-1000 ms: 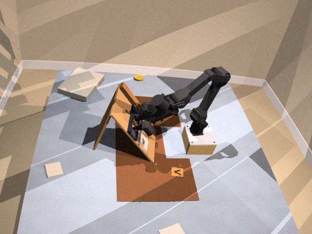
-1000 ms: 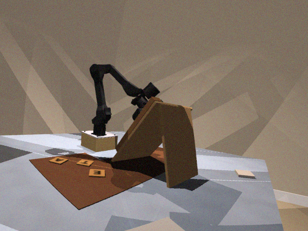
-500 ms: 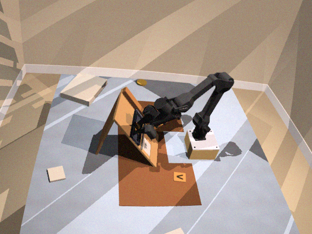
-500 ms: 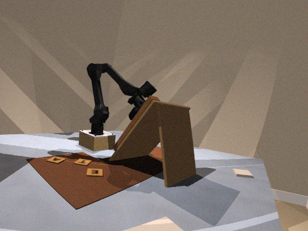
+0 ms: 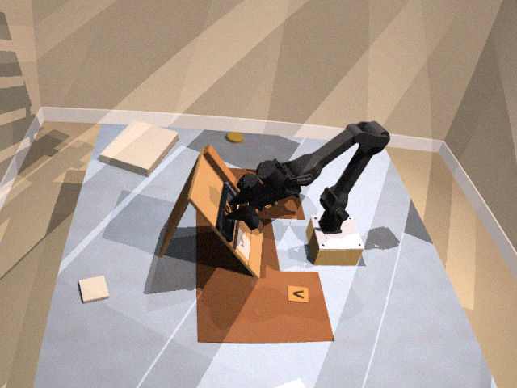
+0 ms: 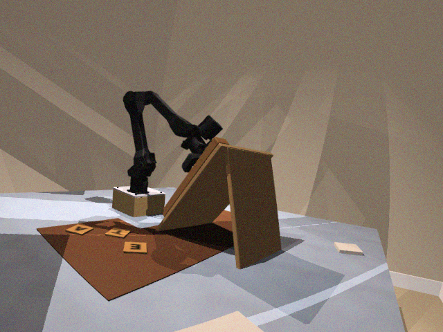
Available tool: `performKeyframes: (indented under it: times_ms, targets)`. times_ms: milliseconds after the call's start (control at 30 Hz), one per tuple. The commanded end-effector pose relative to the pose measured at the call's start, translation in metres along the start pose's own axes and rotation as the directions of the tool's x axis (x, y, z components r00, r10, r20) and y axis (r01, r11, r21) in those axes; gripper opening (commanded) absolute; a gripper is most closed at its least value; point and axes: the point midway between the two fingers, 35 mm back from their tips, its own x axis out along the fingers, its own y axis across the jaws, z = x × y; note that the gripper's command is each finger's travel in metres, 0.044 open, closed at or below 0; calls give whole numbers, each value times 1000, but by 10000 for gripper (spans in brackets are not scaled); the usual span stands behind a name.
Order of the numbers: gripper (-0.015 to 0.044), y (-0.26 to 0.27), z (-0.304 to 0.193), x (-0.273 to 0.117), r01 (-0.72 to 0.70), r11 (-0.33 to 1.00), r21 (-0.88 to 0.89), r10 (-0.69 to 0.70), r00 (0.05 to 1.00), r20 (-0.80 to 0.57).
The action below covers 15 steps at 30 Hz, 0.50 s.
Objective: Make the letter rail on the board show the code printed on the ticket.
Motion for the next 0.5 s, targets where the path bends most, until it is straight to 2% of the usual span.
performKeyframes:
  times_ms: [0,467]
  targets:
    - [0,-2,1,0,-3,1000,-3,3,1000,3]
    - [0,-10,1,0,-3,1000,-4,3,1000,3]
